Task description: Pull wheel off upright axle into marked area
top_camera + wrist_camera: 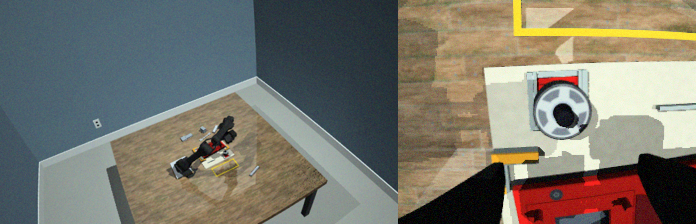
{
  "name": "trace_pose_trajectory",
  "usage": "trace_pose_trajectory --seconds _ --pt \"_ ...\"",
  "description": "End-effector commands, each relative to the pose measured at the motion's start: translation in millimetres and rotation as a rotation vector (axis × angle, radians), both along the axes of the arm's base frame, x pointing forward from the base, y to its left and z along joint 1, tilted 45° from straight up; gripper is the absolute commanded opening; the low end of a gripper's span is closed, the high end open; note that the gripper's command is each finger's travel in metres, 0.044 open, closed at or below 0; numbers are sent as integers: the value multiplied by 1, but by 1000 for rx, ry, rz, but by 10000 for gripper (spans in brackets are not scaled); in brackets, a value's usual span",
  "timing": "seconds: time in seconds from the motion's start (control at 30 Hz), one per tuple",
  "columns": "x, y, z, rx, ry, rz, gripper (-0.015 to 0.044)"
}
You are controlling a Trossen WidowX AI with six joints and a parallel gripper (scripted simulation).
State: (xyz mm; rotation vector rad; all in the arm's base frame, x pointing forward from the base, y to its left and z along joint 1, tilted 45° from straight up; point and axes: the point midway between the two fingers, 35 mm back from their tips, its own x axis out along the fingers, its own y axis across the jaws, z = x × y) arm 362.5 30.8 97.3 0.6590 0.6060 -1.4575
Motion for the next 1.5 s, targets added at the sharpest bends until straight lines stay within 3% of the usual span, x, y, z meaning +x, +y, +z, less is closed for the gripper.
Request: trace_pose_trajectory --seconds 0.0,0.7,0.8,1.1,1.3,1.47 --pt "0 -1 4 -14 -22 -15 300" --pt "-1 -56 -47 -18 -23 -15 300" --pt "-1 -54 -44 -14 -21 -25 221" --pt "-1 -54 -44 -14 -21 -25 161" --pt "0 -53 -44 -14 -21 -24 4" --pt "0 -52 -42 -14 -21 -24 0"
